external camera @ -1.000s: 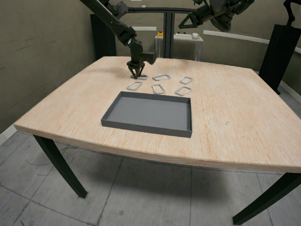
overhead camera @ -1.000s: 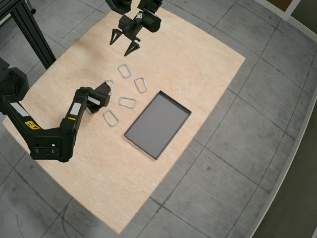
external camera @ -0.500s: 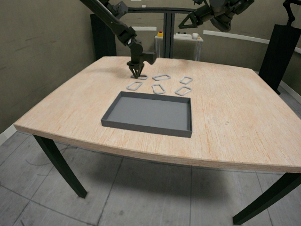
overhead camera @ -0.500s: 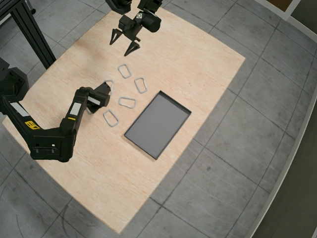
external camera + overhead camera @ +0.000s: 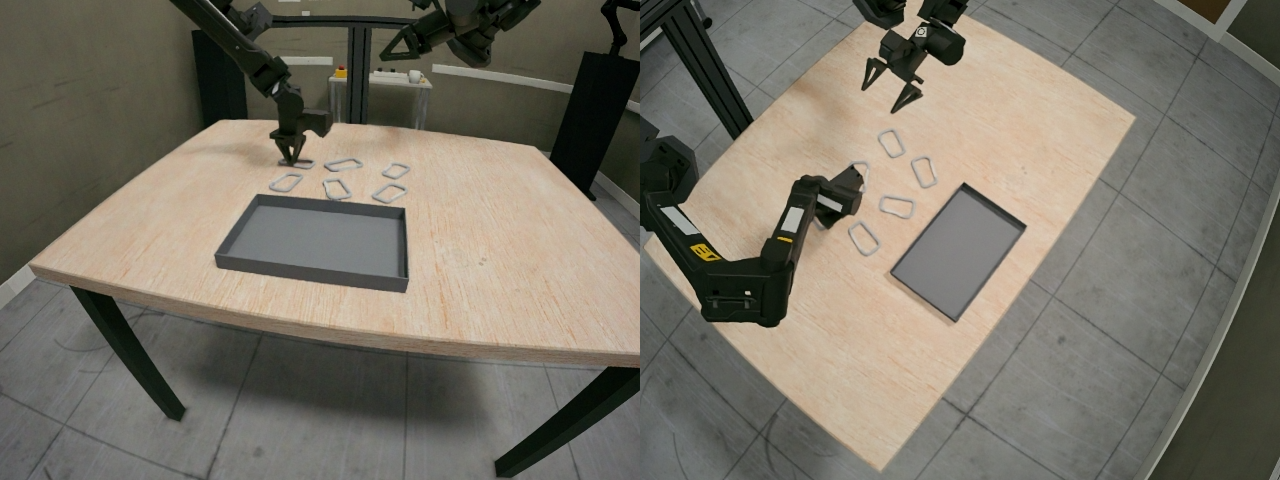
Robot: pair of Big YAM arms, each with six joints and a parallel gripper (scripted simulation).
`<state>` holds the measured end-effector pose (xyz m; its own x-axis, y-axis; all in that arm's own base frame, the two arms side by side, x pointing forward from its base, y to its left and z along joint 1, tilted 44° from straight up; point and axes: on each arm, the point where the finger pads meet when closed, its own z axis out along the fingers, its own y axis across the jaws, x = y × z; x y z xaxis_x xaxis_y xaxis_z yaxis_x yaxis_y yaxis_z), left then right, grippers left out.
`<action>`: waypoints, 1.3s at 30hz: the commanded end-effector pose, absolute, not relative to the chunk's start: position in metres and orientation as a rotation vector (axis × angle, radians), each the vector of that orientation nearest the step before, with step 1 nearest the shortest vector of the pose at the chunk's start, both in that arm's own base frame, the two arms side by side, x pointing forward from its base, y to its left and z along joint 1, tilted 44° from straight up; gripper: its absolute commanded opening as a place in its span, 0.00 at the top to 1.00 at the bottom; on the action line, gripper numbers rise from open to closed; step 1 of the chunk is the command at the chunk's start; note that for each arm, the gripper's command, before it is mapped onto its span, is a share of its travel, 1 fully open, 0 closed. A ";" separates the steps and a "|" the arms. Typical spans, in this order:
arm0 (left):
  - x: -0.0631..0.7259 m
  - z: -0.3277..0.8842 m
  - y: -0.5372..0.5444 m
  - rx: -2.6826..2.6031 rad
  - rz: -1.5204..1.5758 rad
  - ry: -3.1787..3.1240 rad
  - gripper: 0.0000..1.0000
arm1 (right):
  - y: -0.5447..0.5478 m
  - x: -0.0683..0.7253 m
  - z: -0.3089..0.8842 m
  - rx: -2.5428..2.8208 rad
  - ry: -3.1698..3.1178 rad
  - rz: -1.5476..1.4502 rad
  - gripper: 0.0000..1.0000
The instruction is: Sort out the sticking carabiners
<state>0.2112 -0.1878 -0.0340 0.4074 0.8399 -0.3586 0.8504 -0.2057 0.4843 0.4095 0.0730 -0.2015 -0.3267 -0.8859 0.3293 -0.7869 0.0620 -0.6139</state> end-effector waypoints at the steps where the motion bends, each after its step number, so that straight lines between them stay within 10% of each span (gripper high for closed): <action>1: 0.213 -0.034 -0.189 2.051 -0.021 1.424 0.00 | 0.075 0.410 -0.200 -1.737 2.183 -1.113 0.99; 39: 0.318 0.041 -0.258 1.139 0.259 1.573 0.00 | 0.108 0.443 -0.114 -1.767 2.184 -1.124 1.00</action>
